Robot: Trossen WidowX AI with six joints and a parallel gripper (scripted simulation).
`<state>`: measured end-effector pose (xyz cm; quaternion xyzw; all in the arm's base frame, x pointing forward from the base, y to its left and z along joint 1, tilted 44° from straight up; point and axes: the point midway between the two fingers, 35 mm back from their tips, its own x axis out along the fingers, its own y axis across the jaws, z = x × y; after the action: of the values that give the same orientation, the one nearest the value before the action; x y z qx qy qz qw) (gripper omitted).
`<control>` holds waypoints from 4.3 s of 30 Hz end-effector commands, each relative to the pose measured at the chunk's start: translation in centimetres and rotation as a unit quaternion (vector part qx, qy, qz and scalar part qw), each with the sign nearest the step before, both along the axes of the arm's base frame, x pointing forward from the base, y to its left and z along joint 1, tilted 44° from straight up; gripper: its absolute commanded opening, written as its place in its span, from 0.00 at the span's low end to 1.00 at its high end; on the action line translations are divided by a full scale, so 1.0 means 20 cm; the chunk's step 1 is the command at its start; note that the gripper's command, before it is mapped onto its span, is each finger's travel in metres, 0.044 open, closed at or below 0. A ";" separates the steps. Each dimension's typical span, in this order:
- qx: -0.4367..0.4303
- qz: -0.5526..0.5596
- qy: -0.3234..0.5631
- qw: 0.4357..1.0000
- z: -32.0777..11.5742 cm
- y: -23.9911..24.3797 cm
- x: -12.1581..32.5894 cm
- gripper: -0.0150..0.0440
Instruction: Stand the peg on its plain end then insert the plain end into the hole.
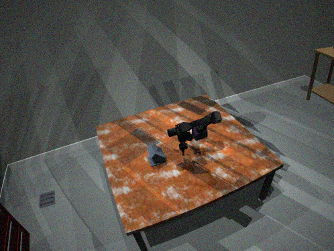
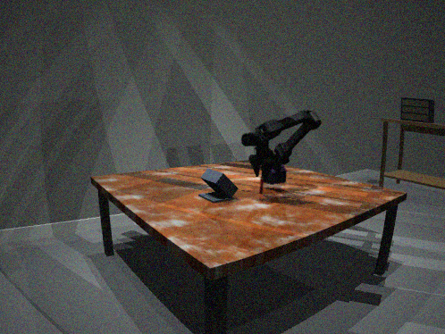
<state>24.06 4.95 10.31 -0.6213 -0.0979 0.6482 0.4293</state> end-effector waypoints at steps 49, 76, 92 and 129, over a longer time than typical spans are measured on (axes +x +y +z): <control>0.001 0.000 0.001 1.000 -0.05 0.05 0.01 0.25; -0.004 -0.029 -0.007 1.000 0.14 -0.20 0.00 0.25; -0.017 -0.088 -0.035 0.995 0.12 -0.26 0.06 0.25; -0.026 -0.222 -0.106 0.969 0.12 -0.41 0.18 0.25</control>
<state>27.69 -3.17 12.66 -0.7037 0.0107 0.4782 0.5254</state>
